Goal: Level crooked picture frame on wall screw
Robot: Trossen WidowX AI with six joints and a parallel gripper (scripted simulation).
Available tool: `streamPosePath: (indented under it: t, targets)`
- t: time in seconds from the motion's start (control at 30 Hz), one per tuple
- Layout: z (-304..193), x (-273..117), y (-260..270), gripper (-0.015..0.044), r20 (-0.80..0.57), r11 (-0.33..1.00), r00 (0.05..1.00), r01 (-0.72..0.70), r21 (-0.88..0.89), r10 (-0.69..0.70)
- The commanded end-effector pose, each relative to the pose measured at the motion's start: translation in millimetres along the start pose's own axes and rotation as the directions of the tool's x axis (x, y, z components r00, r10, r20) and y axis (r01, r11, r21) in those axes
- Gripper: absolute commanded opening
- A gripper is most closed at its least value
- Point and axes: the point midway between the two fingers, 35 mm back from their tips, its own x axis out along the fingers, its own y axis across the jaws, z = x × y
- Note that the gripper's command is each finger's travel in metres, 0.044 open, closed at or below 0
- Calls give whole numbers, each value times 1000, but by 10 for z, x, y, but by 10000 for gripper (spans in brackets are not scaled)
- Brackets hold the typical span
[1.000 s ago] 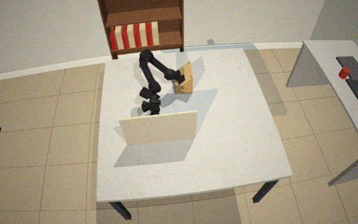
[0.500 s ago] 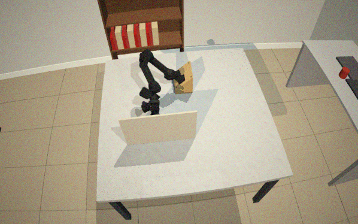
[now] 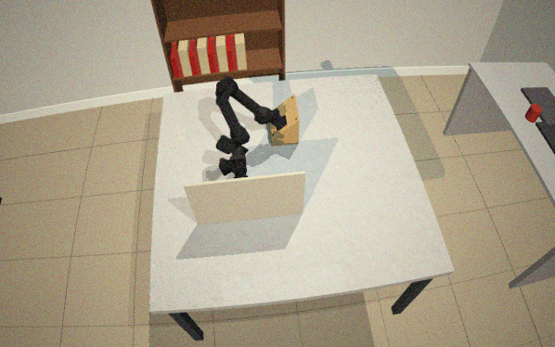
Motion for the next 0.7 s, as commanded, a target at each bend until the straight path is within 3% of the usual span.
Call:
streamPosePath:
  t: [0.0,0.23,0.4,0.67]
  targets:
    - [0,0,0,79,0,1000,1000,0,-3,0]
    - [0,0,0,260,0,1000,1000,0,-3,0]
    - [16,-67,2,260,0,1000,1000,0,-12,0]
    - [23,-862,-21,260,0,992,1000,3,-128,-3]
